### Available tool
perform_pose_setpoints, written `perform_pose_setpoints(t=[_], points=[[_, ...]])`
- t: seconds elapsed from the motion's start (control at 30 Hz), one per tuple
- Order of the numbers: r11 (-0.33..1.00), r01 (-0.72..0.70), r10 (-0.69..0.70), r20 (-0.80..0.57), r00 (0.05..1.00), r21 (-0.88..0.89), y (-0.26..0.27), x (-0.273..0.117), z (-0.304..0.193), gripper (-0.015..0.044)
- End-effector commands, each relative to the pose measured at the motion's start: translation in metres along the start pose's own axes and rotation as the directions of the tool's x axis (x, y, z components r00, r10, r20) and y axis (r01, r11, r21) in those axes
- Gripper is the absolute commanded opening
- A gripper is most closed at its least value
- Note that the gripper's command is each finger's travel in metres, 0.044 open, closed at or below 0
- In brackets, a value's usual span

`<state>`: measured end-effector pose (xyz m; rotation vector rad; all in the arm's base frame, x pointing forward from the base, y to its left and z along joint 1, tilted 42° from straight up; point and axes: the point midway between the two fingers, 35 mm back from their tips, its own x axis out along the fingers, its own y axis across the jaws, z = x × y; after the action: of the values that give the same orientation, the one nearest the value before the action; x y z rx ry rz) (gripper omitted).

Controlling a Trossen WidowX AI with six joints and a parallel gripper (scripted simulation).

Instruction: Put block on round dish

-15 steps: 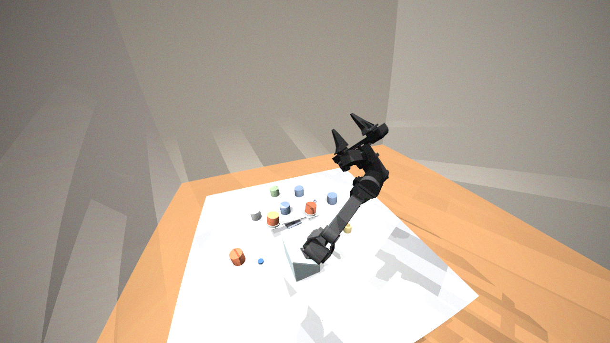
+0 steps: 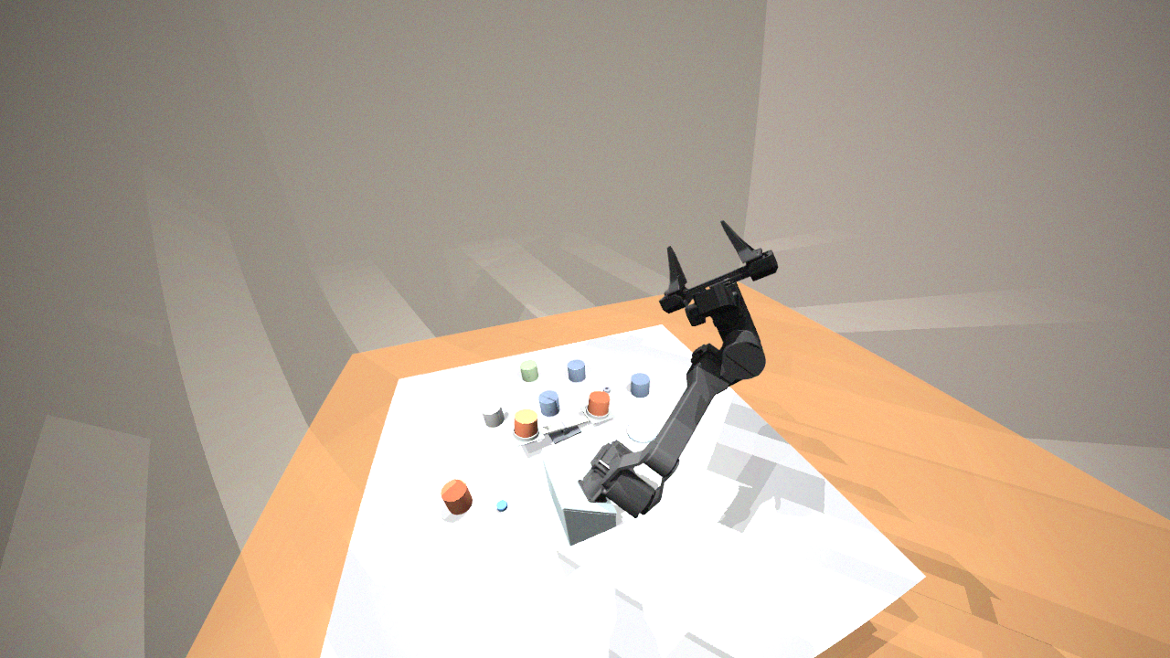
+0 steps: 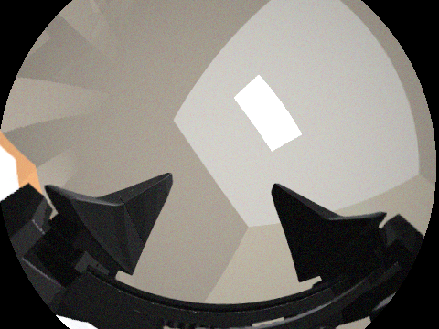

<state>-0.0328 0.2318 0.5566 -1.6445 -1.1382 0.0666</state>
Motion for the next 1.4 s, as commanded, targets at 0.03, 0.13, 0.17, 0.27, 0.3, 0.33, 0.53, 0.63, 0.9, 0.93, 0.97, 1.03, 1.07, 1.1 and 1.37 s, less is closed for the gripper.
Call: perform_pose_setpoints(t=[0.03, 0.13, 0.17, 0.27, 0.3, 0.33, 0.53, 0.63, 0.9, 0.93, 0.97, 1.03, 1.07, 1.1, 1.37], points=[[0.983, 0.081, -0.077, -0.03, 0.997, 0.163, -0.01, -0.01, -0.029, 0.044], [0.96, 0.126, -0.117, -0.051, 0.992, 0.251, -0.015, -0.016, -0.045, 0.044], [0.95, 0.141, -0.129, -0.06, 0.99, 0.28, -0.016, -0.018, -0.051, 0.044], [0.912, 0.185, -0.162, -0.091, 0.983, 0.365, -0.018, -0.023, -0.069, 0.044], [0.898, 0.199, -0.172, -0.102, 0.98, 0.392, -0.018, -0.024, -0.075, 0.044], [0.883, 0.212, -0.181, -0.114, 0.977, 0.419, -0.019, -0.026, -0.081, 0.044], [0.772, 0.289, -0.218, -0.192, 0.957, 0.567, -0.015, -0.034, -0.117, 0.044], [0.704, 0.324, -0.225, -0.235, 0.946, 0.631, -0.01, -0.037, -0.136, 0.044], [0.501, 0.407, -0.202, -0.354, 0.913, 0.764, 0.014, -0.044, -0.183, 0.044], [0.473, 0.416, -0.195, -0.368, 0.909, 0.777, 0.018, -0.044, -0.188, 0.044], [0.446, 0.425, -0.187, -0.383, 0.905, 0.788, 0.022, -0.045, -0.194, 0.044], [0.39, 0.443, -0.168, -0.411, 0.896, 0.807, 0.032, -0.046, -0.205, 0.044], [0.363, 0.452, -0.157, -0.425, 0.892, 0.815, 0.037, -0.046, -0.21, 0.044], [0.335, 0.46, -0.145, -0.438, 0.887, 0.822, 0.042, -0.046, -0.214, 0.044], [0.137, 0.495, -0.024, -0.497, 0.868, 0.858, 0.09, -0.043, -0.244, 0.044]])
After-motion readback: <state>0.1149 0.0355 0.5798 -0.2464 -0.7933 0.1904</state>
